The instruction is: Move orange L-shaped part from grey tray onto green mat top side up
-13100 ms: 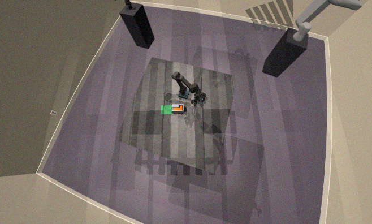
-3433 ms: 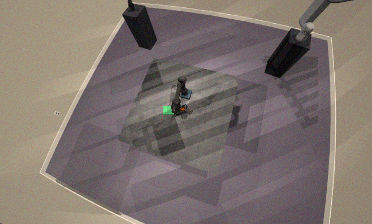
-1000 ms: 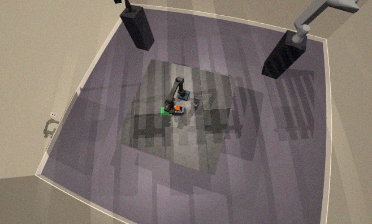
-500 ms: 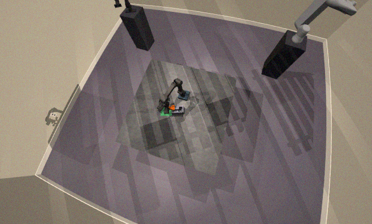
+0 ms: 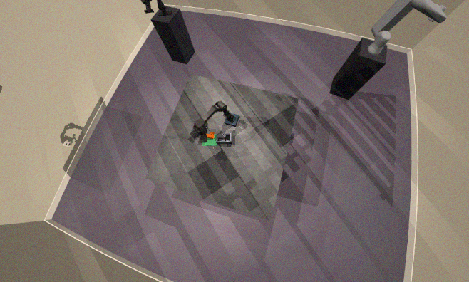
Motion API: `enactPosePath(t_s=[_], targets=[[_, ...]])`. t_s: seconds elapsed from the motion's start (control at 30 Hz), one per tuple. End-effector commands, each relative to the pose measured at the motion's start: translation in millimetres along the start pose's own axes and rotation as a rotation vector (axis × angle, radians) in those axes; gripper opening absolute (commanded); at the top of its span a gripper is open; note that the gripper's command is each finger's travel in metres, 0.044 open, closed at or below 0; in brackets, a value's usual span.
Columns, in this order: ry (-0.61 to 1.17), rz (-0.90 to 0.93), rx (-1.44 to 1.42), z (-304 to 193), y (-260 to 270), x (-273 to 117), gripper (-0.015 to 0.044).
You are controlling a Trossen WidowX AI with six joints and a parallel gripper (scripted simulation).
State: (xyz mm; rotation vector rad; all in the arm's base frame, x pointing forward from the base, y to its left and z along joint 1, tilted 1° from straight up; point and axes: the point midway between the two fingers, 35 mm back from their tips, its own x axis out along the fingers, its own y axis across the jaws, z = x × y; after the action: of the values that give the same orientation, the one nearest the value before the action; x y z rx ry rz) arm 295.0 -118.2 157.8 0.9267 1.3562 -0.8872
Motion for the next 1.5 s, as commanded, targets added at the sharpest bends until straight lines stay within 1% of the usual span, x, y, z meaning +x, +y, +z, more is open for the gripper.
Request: enactPosePath(t_s=[0.0, 0.27, 1.47], targets=[[0.001, 0.002, -0.003, 14, -2, -1, 0.0], [0.001, 0.002, -0.003, 14, -2, 3, 0.0], [0.001, 0.002, -0.003, 14, -1, 61, 0.0]])
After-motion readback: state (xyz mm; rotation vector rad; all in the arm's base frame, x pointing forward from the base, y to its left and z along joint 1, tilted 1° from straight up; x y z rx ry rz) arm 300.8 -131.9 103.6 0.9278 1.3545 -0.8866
